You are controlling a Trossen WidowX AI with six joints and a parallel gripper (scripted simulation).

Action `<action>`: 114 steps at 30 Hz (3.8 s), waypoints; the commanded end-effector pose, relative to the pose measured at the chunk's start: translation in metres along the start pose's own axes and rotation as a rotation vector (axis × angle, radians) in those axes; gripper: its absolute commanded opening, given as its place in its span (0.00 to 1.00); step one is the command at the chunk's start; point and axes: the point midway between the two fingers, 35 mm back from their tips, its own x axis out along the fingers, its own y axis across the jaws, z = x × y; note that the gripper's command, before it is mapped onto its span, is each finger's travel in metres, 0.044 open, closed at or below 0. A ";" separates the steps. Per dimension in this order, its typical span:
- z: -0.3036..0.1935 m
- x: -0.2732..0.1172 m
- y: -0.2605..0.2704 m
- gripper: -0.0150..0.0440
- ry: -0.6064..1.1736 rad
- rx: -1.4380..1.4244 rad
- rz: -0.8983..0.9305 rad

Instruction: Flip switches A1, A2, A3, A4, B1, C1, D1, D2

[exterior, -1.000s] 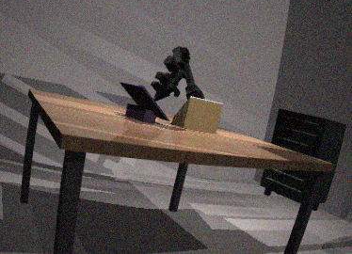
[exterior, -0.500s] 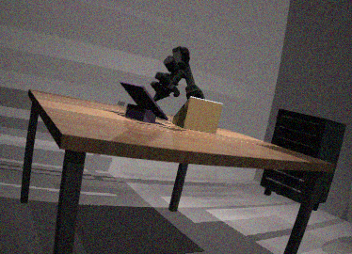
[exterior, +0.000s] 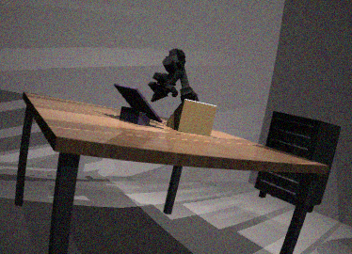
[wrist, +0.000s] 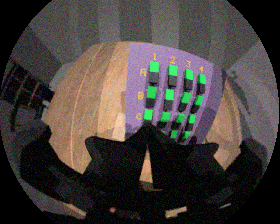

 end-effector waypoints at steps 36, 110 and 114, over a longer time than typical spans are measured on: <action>-0.056 0.010 -0.001 0.25 -0.063 0.006 -0.001; -0.055 0.028 -0.001 0.25 -0.064 0.006 -0.001; -0.054 0.023 0.000 0.25 -0.060 0.009 -0.002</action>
